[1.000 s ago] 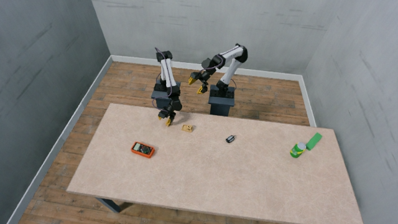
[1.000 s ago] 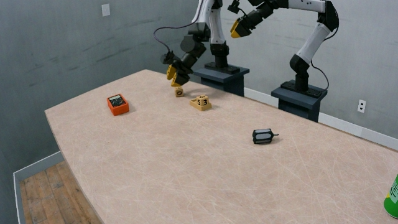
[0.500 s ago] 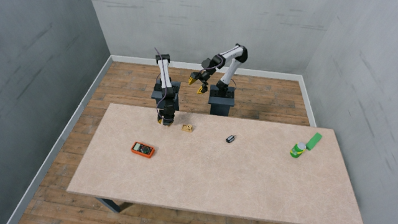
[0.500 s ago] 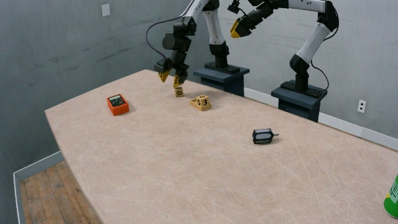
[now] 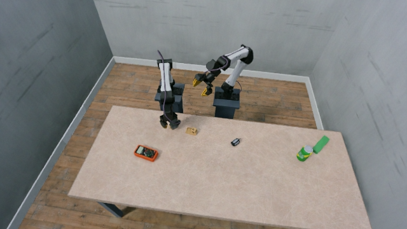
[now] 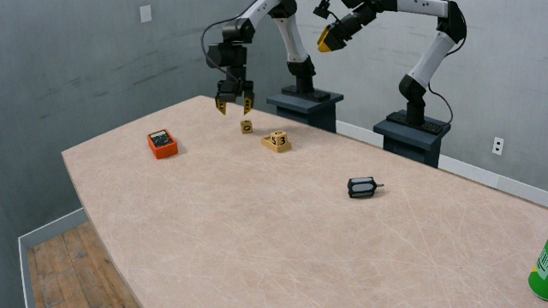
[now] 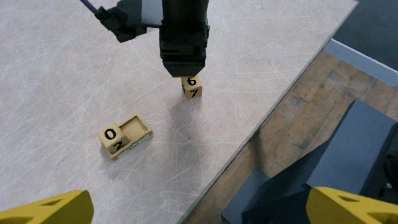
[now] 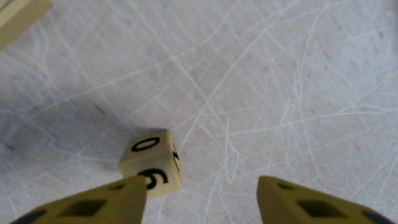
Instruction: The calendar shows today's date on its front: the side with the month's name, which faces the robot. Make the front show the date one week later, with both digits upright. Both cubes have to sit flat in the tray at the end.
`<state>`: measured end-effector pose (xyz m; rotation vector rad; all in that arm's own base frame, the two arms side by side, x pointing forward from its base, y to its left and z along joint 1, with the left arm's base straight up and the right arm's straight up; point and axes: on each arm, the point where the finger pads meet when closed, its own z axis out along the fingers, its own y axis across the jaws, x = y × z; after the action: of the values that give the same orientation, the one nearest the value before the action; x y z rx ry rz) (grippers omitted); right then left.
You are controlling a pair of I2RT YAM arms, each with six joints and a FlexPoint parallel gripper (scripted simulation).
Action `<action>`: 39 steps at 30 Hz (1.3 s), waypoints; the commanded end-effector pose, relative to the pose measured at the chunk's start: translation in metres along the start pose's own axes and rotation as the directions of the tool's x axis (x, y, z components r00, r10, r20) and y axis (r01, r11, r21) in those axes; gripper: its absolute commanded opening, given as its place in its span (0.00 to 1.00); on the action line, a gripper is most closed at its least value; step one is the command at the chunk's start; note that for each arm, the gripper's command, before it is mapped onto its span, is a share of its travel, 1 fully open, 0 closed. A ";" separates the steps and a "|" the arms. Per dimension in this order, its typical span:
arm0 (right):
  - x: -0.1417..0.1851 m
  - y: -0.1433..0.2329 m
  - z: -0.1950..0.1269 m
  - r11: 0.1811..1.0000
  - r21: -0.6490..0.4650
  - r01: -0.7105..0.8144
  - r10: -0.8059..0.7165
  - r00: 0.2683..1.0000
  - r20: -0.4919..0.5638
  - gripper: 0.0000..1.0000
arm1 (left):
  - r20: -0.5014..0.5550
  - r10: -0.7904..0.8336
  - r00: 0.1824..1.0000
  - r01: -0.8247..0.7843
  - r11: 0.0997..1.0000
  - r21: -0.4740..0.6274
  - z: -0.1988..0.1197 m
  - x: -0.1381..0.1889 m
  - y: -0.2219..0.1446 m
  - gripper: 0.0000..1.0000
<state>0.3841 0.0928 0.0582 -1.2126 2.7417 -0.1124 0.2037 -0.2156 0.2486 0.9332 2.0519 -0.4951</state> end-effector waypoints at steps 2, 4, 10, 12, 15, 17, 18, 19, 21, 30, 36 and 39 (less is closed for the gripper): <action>0.014 0.022 0.006 0.978 -0.102 0.180 -0.189 0.979 -0.082 0.57 | 0.017 0.000 1.000 0.000 1.000 0.000 -0.002 -0.005 -0.001 1.00; 0.019 0.034 0.011 0.966 -0.145 0.212 -0.226 0.970 -0.089 0.57 | 0.017 0.000 1.000 0.000 1.000 0.000 -0.002 -0.005 -0.001 1.00; 0.013 0.030 0.008 0.961 -0.151 0.233 -0.243 0.968 -0.056 0.57 | 0.017 0.000 1.000 0.000 1.000 0.000 -0.002 -0.005 -0.001 1.00; 0.012 0.026 0.009 0.963 -0.143 0.229 -0.237 0.970 -0.048 0.57 | 0.017 0.000 1.000 0.000 1.000 0.000 -0.002 -0.005 -0.001 1.00; 0.018 0.028 0.016 0.965 -0.150 0.215 -0.228 0.971 -0.074 0.54 | 0.017 0.000 1.000 0.000 1.000 0.000 -0.002 -0.005 -0.001 1.00; 0.020 0.030 0.026 0.964 -0.154 0.216 -0.230 0.970 -0.077 0.52 | 0.017 0.000 1.000 0.000 1.000 0.000 -0.002 -0.005 -0.001 1.00; 0.021 0.032 0.032 0.964 -0.157 0.216 -0.231 0.970 -0.080 0.51 | 0.017 0.000 1.000 0.000 1.000 0.000 -0.002 -0.005 -0.001 1.00; 0.021 0.032 0.037 0.963 -0.158 0.216 -0.231 0.970 -0.081 0.49 | 0.017 0.000 1.000 0.000 1.000 0.000 -0.002 -0.005 -0.001 1.00; 0.018 0.031 0.040 0.964 -0.153 0.217 -0.231 0.970 -0.076 0.47 | 0.017 0.000 1.000 0.000 1.000 0.000 -0.002 -0.005 -0.001 1.00; 0.014 0.027 0.029 0.968 -0.122 0.220 -0.226 0.973 -0.045 0.38 | 0.017 0.000 1.000 0.000 1.000 0.000 -0.002 -0.005 -0.001 1.00; 0.013 0.026 0.027 0.968 -0.120 0.220 -0.226 0.973 -0.043 0.21 | 0.017 0.000 1.000 0.000 1.000 0.000 -0.002 -0.005 -0.001 1.00; 0.012 0.025 0.021 0.968 -0.121 0.220 -0.226 0.973 -0.043 0.22 | 0.017 0.000 1.000 0.000 1.000 0.000 -0.002 -0.005 -0.001 1.00</action>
<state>0.3520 0.0978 0.0099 -1.5929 2.7399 0.0026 0.2037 -0.2156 0.2486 0.9332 2.0519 -0.4951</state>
